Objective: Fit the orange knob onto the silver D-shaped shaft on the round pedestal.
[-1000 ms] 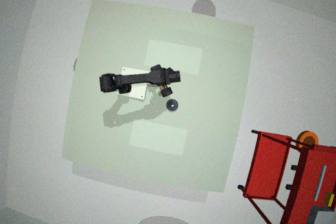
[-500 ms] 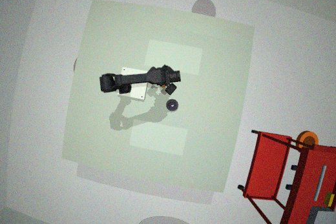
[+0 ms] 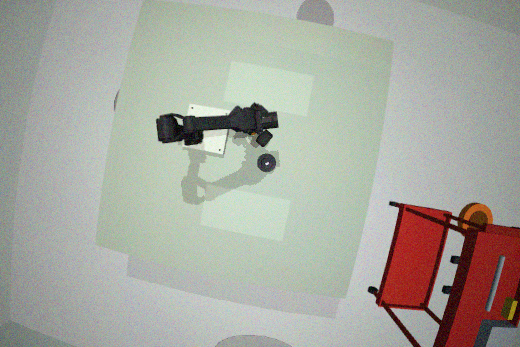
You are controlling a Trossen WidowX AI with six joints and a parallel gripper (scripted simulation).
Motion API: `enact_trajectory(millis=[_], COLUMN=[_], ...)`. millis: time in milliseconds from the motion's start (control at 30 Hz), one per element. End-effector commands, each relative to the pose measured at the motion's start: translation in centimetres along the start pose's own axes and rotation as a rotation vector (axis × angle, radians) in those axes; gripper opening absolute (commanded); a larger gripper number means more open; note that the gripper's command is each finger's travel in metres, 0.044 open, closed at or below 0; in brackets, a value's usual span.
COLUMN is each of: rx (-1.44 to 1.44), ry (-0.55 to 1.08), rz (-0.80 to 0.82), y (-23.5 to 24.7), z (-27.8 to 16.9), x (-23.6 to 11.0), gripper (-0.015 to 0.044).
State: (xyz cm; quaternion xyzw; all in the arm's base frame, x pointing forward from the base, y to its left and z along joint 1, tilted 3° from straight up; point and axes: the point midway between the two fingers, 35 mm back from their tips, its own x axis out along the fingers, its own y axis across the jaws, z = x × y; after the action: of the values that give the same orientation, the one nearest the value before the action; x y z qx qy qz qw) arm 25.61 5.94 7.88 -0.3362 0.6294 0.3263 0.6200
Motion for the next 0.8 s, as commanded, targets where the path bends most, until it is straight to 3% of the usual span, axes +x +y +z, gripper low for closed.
enact_trajectory(millis=[0,767], rx=[-0.004,-0.004], ry=[0.004,0.004], rz=[-0.002,-0.002], y=[-0.1,-0.2], z=[-0.1,0.0], x=[0.6,4.3], gripper=[0.044,0.044])
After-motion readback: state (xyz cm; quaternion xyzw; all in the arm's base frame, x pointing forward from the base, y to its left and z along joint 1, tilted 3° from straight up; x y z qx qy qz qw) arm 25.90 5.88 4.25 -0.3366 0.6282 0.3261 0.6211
